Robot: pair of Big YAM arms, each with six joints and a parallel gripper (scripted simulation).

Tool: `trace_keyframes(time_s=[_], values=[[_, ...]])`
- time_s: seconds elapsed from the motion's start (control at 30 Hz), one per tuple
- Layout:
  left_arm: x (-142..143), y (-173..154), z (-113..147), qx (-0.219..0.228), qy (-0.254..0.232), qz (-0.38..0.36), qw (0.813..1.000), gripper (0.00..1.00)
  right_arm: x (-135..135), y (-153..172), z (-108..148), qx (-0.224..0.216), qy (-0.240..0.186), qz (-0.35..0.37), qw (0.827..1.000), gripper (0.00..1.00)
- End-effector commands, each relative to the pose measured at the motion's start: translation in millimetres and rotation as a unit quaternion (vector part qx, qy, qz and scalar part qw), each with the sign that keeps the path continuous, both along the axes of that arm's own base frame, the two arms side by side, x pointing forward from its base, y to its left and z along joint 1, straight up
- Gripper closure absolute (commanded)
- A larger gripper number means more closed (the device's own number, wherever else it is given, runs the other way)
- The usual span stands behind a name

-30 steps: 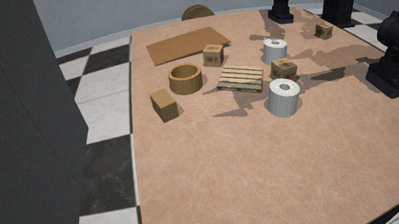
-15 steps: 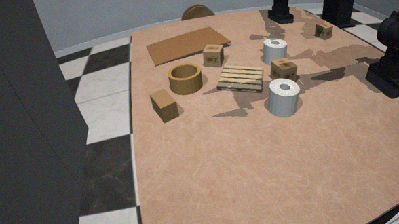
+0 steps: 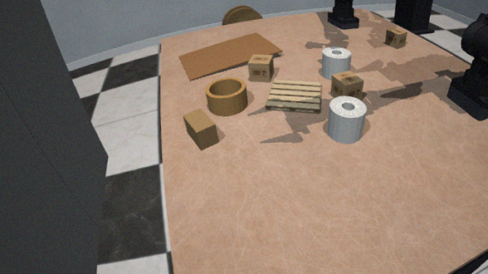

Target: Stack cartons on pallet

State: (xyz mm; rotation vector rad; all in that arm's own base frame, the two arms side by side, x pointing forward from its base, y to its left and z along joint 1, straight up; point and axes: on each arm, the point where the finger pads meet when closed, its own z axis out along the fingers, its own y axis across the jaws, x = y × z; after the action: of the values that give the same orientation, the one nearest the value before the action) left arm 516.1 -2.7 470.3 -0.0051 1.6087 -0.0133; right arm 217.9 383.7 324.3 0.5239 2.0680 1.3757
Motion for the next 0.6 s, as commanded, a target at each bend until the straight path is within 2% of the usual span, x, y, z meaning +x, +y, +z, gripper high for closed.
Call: trace_keyframes(time_s=[0.0, 0.03, 0.1, 0.13, 0.3, 0.4, 0.47, 0.57], values=[[-0.6, -5.7, 40.0, -0.026, -0.020, -0.002, 0.999, 0.00, 5.5, 2.3, 49.8, 0.047, -0.011, -0.007, 0.999, 0.50], [-8.2, -7.4, 44.8, -0.043, -0.018, -0.001, 0.999, 0.00, 5.5, 2.3, 49.8, 0.047, -0.011, -0.007, 0.999, 0.50], [-15.4, -12.9, 38.2, -0.086, 0.010, 0.005, 0.996, 0.00, 5.5, 2.3, 49.8, 0.047, -0.011, -0.007, 0.999, 0.50], [-20.1, -16.1, 34.3, -0.109, 0.028, 0.010, 0.994, 0.00, 2.5, 3.6, 26.6, 0.024, -0.007, -0.002, 1.000, 0.50], [-48.0, -32.1, 15.2, -0.206, 0.119, 0.044, 0.970, 0.00, 2.5, 3.6, 26.6, 0.024, -0.007, -0.002, 1.000, 0.50], [-57.6, -41.0, -0.7, -0.251, 0.171, 0.064, 0.951, 0.00, 2.5, 3.6, 26.6, 0.024, -0.007, -0.002, 1.000, 0.50], [-57.6, -41.0, -0.7, -0.251, 0.171, 0.064, 0.951, 0.00, 2.5, 3.6, 26.6, 0.024, -0.007, -0.002, 1.000, 0.50], [-73.5, -51.2, -11.8, -0.307, 0.222, 0.082, 0.922, 0.00, 2.5, 3.6, 26.6, 0.024, -0.007, -0.002, 1.000, 0.50]])
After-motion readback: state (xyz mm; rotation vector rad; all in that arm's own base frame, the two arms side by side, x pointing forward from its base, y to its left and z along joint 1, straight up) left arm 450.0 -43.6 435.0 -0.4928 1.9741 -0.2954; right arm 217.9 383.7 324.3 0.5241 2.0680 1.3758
